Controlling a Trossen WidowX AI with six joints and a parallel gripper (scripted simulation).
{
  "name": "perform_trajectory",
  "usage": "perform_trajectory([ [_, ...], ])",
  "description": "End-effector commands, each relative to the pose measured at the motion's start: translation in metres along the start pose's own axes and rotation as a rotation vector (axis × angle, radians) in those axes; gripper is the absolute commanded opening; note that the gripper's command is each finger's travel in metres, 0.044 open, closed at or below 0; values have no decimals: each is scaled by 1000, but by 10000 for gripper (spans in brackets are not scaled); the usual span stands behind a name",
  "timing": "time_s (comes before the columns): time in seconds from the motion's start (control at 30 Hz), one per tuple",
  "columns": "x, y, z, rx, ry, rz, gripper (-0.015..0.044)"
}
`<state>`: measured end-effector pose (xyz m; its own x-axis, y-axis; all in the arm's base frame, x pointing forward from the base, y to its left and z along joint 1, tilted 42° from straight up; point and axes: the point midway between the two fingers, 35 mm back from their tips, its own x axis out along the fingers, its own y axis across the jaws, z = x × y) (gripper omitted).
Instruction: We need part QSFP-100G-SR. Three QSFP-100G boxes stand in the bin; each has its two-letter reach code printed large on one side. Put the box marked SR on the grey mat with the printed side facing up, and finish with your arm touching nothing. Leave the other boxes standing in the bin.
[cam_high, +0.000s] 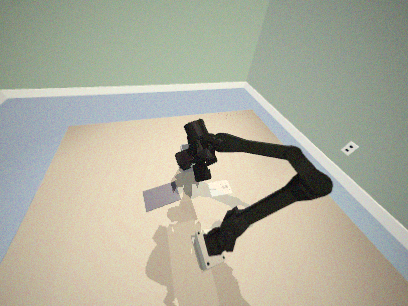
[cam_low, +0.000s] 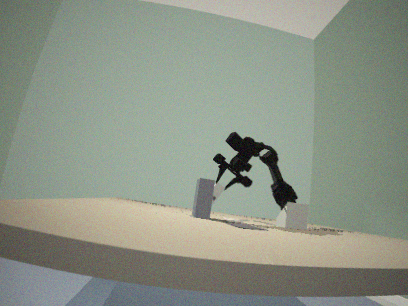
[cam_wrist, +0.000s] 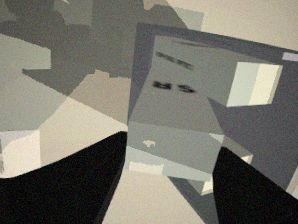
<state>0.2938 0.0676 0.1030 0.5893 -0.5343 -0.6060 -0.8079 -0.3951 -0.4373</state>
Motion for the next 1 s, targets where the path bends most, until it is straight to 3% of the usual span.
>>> perform_trajectory([
  [0.0,-8,0,-1,2,2,0,154],
  [0.97,-33,17,0,-2,-1,3,154],
])
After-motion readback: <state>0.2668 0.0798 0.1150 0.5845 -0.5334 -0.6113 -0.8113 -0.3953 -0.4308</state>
